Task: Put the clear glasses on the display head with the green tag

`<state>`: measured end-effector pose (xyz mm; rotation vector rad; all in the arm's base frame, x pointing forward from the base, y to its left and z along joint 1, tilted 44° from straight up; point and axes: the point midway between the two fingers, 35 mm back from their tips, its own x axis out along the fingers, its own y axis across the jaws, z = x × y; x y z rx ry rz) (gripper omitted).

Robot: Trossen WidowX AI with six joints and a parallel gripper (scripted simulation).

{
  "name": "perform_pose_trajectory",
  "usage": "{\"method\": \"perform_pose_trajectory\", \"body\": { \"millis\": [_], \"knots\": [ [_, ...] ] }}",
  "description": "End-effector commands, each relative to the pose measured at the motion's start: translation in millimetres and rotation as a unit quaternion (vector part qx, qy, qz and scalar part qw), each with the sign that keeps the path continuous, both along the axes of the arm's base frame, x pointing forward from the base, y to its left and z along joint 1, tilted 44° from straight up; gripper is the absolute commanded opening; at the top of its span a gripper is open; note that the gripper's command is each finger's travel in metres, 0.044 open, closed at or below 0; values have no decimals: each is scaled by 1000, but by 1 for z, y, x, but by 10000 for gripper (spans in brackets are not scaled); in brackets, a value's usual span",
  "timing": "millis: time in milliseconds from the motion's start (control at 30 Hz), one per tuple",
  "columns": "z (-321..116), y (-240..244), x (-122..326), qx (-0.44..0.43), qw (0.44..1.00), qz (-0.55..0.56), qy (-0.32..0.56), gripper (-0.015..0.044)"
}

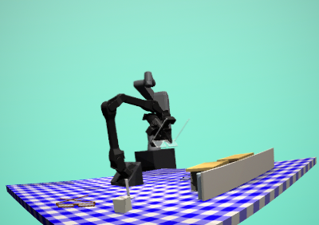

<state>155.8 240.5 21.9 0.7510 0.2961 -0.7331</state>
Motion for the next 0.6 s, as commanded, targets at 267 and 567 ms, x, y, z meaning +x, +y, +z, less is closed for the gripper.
{"method": "perform_pose_trajectory", "body": {
  "millis": [267,567],
  "knots": [
    [11,-31,35,-39,995,-57,78,0],
    [21,-62,59,-57,982,-98,151,0]
  ]
}}
